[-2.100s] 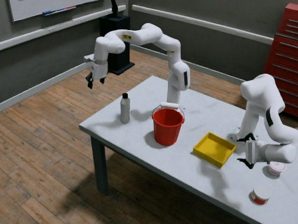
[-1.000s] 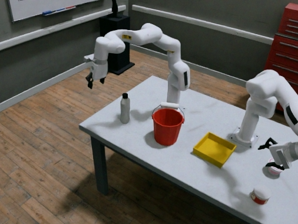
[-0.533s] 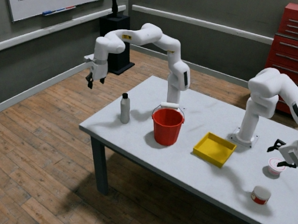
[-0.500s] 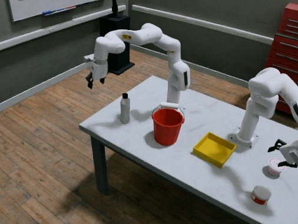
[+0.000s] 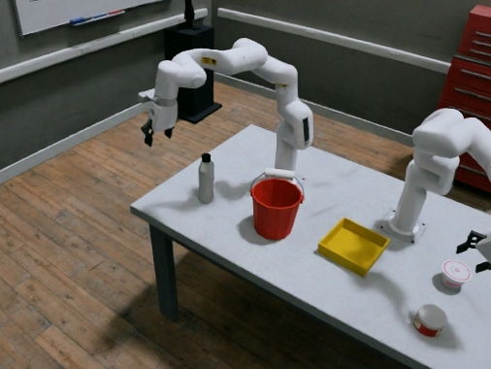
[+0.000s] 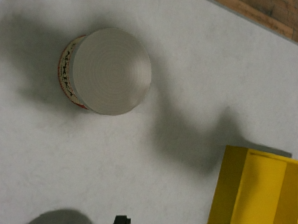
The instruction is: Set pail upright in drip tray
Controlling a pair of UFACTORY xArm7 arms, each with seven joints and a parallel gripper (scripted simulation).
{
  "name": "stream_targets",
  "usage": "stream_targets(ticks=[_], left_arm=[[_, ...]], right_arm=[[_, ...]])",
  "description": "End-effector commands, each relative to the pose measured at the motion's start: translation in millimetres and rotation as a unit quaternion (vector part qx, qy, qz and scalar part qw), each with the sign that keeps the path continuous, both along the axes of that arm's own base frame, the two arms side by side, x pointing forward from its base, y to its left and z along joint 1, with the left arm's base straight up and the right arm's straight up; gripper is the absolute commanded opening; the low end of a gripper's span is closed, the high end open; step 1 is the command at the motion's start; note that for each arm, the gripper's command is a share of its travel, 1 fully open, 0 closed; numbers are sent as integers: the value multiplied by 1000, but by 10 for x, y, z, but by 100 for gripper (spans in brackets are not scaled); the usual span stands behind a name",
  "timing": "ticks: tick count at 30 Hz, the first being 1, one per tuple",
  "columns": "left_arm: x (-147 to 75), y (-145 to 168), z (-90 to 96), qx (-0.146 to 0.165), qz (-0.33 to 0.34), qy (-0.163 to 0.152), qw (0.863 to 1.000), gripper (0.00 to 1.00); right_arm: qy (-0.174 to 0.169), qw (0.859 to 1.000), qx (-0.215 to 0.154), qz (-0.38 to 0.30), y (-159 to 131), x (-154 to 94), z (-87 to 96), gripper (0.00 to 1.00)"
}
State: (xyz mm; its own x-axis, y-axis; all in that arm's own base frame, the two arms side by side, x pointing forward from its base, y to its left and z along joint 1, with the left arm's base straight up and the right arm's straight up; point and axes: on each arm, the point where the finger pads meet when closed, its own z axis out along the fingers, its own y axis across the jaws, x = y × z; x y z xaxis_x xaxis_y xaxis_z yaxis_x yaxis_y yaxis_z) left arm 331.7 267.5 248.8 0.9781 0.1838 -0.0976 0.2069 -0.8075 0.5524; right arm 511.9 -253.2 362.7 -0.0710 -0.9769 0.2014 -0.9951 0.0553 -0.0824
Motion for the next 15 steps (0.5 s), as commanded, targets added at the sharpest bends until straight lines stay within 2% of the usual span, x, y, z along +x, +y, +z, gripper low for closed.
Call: stream_targets(ticks=[1,13,15], left_arm=[[-141,150,3,16,35,10,999,100],[-496,448,-12,47,114,37,992,100],[-496,448,-12,47,114,37,992,100]], right_arm=[[-2,1000,-1,0,-3,4,18,100],[-2,1000,-1,0,-3,4,18,100],[-2,1000,-1,0,-3,4,18,100]])
